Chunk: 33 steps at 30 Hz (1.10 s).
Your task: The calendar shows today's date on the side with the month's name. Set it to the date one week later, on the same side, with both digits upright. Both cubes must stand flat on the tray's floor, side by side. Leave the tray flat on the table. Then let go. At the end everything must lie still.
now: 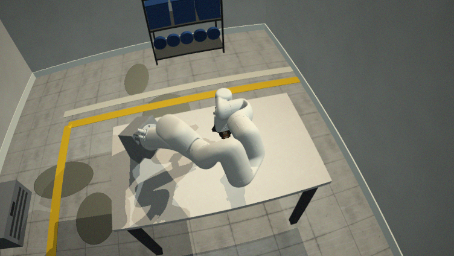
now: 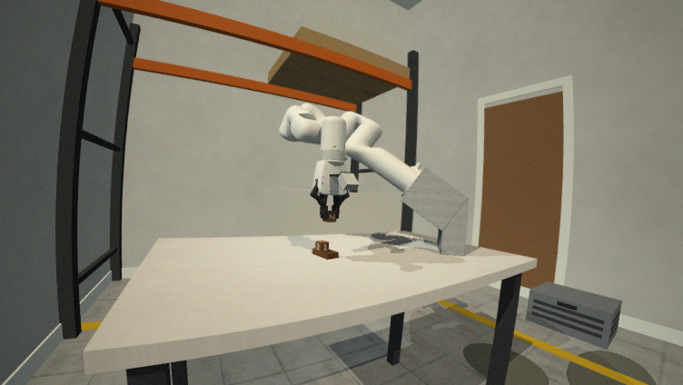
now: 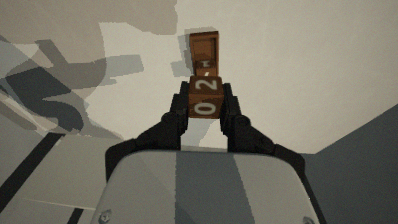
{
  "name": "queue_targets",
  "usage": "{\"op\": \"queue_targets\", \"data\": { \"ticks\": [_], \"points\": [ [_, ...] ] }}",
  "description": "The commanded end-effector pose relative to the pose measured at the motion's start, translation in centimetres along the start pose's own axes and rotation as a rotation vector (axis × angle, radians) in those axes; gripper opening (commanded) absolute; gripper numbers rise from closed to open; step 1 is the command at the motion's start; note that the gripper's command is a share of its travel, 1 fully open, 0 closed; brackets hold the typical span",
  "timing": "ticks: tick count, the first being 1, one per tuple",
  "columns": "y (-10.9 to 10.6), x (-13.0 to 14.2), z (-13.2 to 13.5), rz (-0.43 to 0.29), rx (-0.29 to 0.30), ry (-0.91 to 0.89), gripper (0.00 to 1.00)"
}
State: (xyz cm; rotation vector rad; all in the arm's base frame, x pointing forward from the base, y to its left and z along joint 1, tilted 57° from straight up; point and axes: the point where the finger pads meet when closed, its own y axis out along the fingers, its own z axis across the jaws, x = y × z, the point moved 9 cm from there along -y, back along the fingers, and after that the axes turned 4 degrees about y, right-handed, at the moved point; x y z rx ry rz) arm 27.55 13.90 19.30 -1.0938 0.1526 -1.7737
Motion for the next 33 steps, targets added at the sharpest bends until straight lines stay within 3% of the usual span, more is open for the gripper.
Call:
{"op": "queue_targets", "data": {
  "ticks": [1,33],
  "points": [
    [0.0,0.6,0.3,0.004,0.002,0.165,0.29],
    [0.3,4.0,1.3,0.007,-0.011,1.010,0.29]
  ]
}}
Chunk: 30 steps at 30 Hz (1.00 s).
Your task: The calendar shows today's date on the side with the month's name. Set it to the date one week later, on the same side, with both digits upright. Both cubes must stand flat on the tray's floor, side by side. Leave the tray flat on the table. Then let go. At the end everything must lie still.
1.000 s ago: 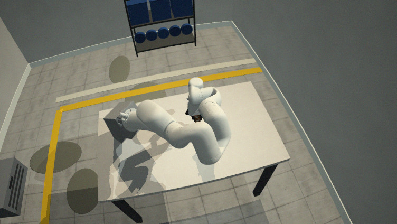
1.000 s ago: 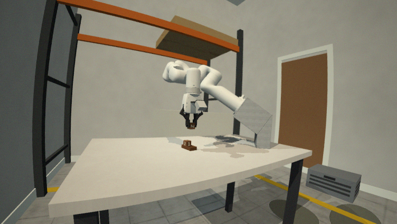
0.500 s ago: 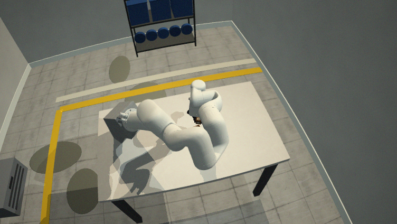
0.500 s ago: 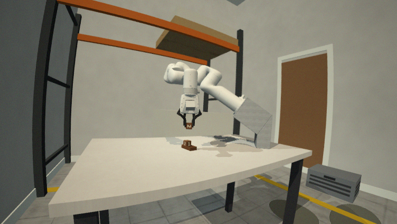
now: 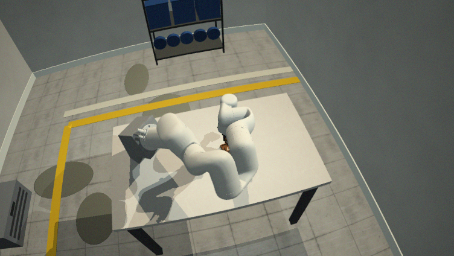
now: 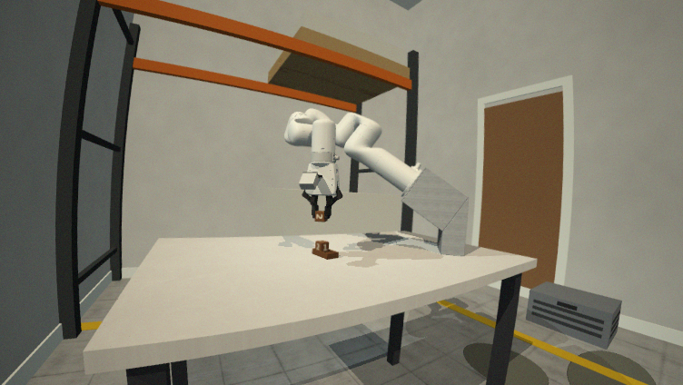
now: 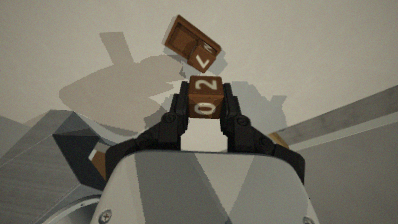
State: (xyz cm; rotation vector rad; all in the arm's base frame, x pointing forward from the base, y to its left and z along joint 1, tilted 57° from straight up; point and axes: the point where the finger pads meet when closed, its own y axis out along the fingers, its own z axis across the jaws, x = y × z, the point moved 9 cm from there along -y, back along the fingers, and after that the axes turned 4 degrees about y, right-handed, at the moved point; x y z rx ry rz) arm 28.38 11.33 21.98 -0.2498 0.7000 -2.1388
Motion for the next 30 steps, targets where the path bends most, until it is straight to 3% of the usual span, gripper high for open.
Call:
{"op": "queue_targets", "data": {
  "ticks": [1,16,17,30],
  "points": [
    [0.0,0.3,0.6,0.006,0.006,0.173,0.29],
    [0.1,1.0,1.9,0.006,0.004,0.519,0.29],
    [0.1,1.2,2.2,0.007,0.003,0.608,0.29],
    [0.2,1.9,3.4,0.008,0.003,0.960,0.29]
  ]
}}
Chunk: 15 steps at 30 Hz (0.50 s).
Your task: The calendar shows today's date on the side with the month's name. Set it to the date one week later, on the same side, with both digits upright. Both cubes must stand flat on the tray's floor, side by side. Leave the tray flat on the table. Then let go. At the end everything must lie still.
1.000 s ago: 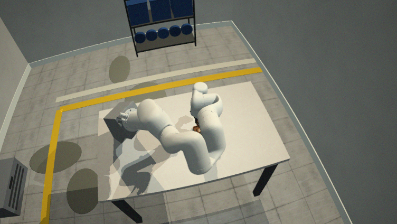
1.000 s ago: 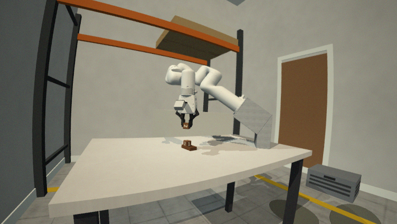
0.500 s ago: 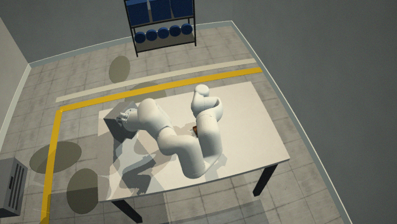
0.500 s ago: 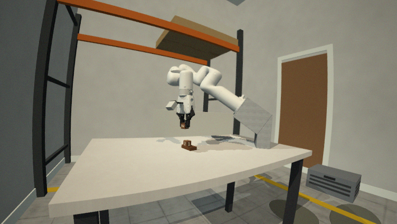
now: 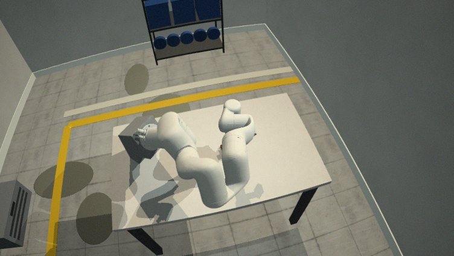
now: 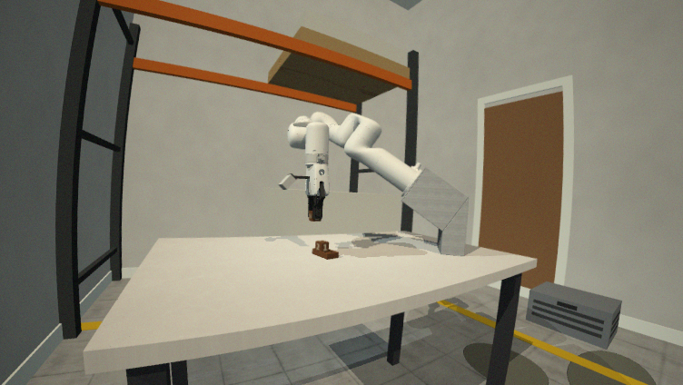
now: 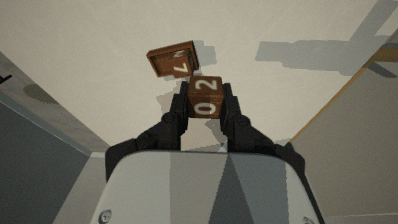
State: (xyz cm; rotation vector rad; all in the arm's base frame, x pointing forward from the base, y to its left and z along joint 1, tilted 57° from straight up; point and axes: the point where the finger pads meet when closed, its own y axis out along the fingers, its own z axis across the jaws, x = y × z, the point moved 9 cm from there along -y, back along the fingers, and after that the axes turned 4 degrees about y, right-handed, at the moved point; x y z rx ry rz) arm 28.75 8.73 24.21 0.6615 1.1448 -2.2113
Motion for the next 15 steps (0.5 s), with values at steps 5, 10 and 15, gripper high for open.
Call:
{"op": "queue_targets", "data": {
  "ticks": [5,10,15],
  "points": [
    [0.0,-0.3,1.0,0.011,0.002,0.279,0.29],
    [0.0,-0.3,1.4,0.012,0.001,0.382,0.29],
    [0.0,-0.5,2.1,0.014,0.001,0.543,0.29]
  ]
}}
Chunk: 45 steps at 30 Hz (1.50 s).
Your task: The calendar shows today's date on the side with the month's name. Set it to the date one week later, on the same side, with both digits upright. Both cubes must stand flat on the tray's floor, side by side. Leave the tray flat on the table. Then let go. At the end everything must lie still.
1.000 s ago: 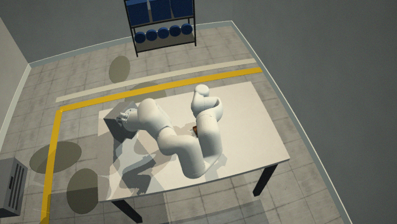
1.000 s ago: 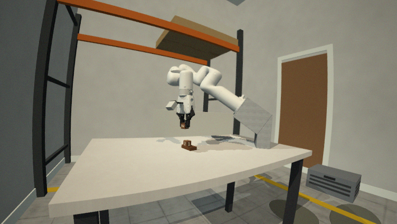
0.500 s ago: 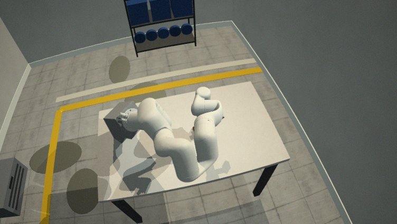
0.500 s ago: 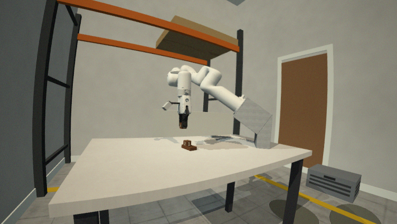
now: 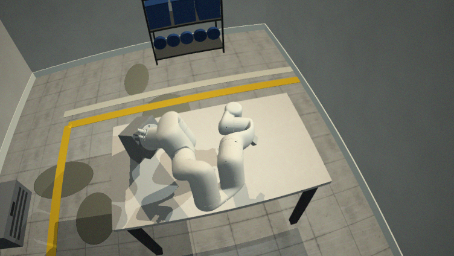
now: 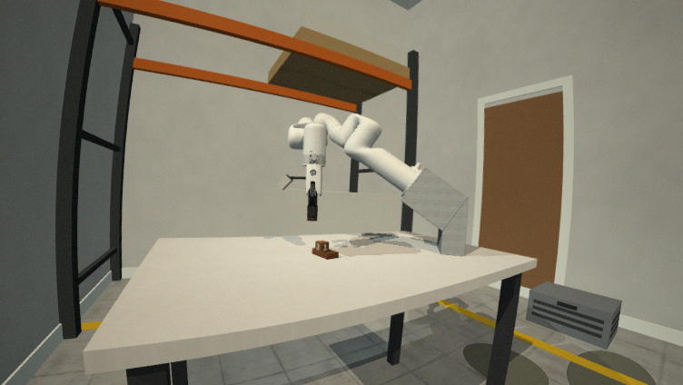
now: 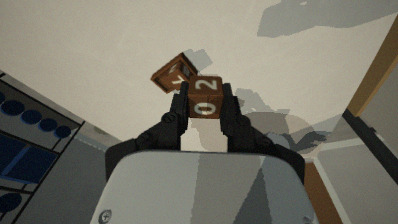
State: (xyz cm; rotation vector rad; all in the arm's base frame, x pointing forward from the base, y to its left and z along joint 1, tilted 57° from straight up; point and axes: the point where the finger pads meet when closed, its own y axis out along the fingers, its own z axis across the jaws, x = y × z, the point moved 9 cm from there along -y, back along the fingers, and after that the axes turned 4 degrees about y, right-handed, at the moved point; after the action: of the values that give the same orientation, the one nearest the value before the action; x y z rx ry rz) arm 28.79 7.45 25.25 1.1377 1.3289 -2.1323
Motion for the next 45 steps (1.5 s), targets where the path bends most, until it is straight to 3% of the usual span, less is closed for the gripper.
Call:
{"op": "queue_targets", "data": {
  "ticks": [1,29,45],
  "points": [
    [-0.1,-0.3,0.5,0.011,-0.001,0.160,0.29],
    [0.0,-1.8,3.0,0.023,-0.007,0.883,0.29],
    [0.0,-1.9,3.1,0.024,-0.008,0.927,0.29]
  ]
}}
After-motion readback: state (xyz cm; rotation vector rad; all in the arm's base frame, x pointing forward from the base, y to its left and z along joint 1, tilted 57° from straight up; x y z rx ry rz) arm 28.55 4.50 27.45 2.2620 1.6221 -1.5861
